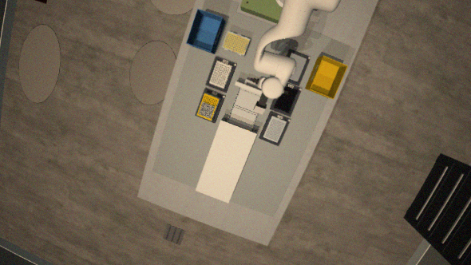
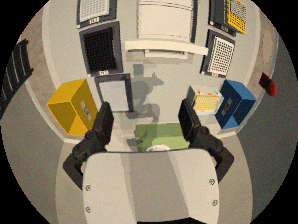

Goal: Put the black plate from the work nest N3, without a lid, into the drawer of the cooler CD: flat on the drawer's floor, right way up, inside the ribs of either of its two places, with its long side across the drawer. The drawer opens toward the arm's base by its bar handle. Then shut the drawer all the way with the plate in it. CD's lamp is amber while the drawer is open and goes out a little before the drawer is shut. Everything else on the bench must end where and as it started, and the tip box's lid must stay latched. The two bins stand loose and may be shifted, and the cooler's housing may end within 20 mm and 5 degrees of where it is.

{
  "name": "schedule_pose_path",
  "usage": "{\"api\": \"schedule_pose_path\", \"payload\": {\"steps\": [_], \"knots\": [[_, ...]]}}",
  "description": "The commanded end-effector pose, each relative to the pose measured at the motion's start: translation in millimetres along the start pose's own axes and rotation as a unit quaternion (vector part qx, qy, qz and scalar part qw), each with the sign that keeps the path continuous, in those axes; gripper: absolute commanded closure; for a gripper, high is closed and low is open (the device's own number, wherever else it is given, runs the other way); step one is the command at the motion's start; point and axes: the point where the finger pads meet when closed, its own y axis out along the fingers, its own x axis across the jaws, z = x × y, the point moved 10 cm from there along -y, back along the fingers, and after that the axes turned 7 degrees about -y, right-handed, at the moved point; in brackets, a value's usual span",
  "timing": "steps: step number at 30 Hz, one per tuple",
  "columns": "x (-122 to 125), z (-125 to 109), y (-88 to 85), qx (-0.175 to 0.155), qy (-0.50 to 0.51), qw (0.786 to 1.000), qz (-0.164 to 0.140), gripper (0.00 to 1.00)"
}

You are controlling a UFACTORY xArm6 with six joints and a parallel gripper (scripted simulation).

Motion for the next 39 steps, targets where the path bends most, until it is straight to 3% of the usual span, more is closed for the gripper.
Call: {"api": "schedule_pose_path", "payload": {"steps": [1,29,39], "knots": [[-21,11,9.9,0.002,0.0,1.0,0.0,0.0],[-119,52,63.5,0.002,0.0,1.0,0.0,0.0],[-119,52,63.4,0.002,0.0,1.0,0.0,0.0]]}}
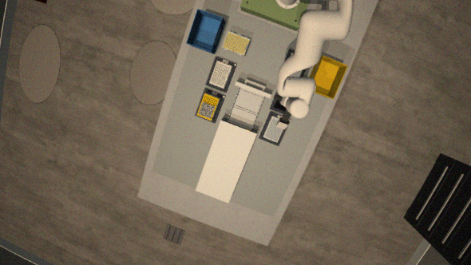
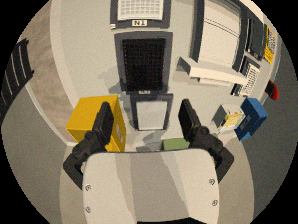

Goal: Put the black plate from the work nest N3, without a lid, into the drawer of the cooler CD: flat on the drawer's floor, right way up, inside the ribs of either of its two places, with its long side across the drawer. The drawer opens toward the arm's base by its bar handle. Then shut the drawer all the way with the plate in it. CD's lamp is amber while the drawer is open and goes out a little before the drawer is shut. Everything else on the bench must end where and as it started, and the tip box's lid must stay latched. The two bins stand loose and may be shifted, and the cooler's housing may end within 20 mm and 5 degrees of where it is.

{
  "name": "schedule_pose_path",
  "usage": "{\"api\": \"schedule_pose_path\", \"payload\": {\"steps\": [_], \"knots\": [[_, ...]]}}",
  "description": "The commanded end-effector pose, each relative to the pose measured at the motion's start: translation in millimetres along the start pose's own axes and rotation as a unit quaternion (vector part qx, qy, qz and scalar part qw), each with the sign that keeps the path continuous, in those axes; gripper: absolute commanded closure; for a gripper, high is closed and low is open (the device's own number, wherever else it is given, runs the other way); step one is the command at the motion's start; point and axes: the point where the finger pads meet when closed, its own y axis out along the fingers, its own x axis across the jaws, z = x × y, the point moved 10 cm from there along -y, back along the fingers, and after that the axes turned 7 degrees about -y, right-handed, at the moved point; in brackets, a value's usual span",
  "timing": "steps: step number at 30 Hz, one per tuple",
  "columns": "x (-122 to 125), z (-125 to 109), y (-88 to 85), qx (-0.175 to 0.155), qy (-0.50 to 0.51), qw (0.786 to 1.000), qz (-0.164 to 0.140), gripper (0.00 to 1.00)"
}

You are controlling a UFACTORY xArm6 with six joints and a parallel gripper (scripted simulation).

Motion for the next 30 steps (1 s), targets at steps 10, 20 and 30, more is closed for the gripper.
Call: {"api": "schedule_pose_path", "payload": {"steps": [10,20,30], "knots": [[-1,1,1.8,0.002,0.0,1.0,0.0,0.0],[-1,1,15.2,0.002,0.0,1.0,0.0,0.0],[-1,1,31.9,0.002,0.0,1.0,0.0,0.0]]}}
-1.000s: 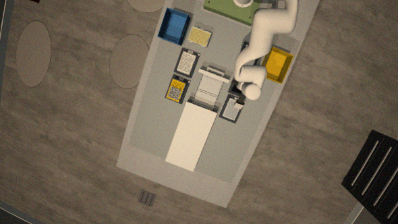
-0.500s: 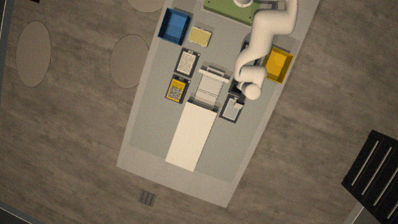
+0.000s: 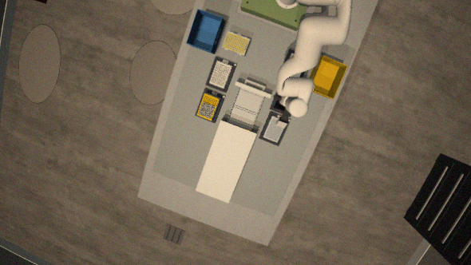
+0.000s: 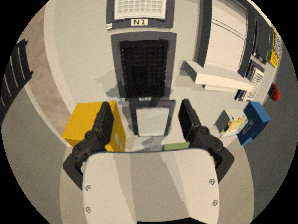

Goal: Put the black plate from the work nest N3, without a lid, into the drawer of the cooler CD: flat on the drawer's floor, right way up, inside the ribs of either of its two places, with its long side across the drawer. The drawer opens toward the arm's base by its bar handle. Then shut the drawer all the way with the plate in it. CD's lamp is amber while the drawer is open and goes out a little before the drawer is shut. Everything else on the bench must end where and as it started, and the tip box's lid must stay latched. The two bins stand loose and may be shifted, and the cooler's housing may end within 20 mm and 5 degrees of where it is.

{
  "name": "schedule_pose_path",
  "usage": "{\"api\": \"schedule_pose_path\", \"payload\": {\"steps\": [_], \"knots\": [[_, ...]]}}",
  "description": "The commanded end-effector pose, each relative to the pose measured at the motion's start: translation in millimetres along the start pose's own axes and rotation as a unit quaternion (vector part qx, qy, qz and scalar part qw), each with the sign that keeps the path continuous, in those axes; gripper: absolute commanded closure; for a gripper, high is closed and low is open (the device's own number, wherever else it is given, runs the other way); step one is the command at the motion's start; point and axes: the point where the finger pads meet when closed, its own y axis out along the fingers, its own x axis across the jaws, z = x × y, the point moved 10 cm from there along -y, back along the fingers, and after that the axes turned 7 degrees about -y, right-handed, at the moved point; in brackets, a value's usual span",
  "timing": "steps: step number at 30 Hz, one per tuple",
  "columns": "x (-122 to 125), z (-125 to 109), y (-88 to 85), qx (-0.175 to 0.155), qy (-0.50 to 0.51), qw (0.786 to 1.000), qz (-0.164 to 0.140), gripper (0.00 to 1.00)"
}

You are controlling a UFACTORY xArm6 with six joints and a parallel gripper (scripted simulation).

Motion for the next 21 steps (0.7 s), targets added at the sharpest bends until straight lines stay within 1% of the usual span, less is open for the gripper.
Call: {"api": "schedule_pose_path", "payload": {"steps": [1,5,7,21], "knots": [[0,1,6.3,0.002,0.0,1.0,0.001,0.0],[0,1,13.0,0.002,0.0,1.0,0.001,0.0],[0,1,13.0,0.002,0.0,1.0,0.001,0.0],[0,1,36.4,0.002,0.0,1.0,0.001,0.0]]}}
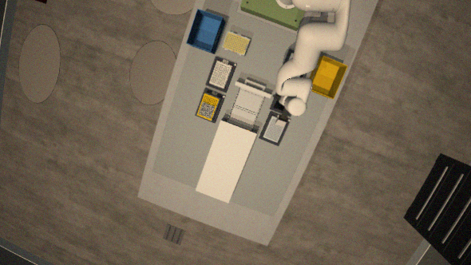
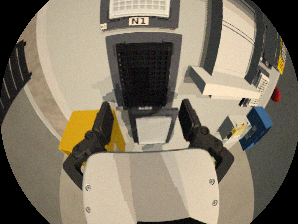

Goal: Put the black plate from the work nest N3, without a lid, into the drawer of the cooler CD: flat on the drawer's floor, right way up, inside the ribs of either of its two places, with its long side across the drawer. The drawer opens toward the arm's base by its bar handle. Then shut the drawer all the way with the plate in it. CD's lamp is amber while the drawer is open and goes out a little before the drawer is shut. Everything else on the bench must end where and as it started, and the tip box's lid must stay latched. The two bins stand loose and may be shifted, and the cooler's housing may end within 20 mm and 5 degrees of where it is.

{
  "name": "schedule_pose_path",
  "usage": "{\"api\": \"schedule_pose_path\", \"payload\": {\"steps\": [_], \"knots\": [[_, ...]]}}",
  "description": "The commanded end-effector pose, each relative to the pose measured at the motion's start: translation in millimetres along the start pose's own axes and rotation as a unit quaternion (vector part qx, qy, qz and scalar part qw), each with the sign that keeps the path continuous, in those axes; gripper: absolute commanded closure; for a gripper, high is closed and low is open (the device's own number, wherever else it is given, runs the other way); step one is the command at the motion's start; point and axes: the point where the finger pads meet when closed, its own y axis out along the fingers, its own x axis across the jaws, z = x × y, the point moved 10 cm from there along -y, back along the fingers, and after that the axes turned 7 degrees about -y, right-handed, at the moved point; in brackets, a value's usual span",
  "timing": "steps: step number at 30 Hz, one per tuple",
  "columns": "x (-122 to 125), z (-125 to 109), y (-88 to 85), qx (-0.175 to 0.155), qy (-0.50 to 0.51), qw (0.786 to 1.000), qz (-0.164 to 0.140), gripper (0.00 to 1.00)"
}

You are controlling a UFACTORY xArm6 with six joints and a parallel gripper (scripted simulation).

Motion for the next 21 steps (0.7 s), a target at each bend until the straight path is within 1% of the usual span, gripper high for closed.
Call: {"api": "schedule_pose_path", "payload": {"steps": [1,3,18,21], "knots": [[0,1,6.5,0.002,0.0,1.0,0.001,0.0],[0,1,6.5,0.002,0.0,1.0,0.001,0.0],[0,1,31.5,0.002,0.0,1.0,0.001,0.0],[0,1,33.2,0.002,0.0,1.0,0.001,0.0]]}}
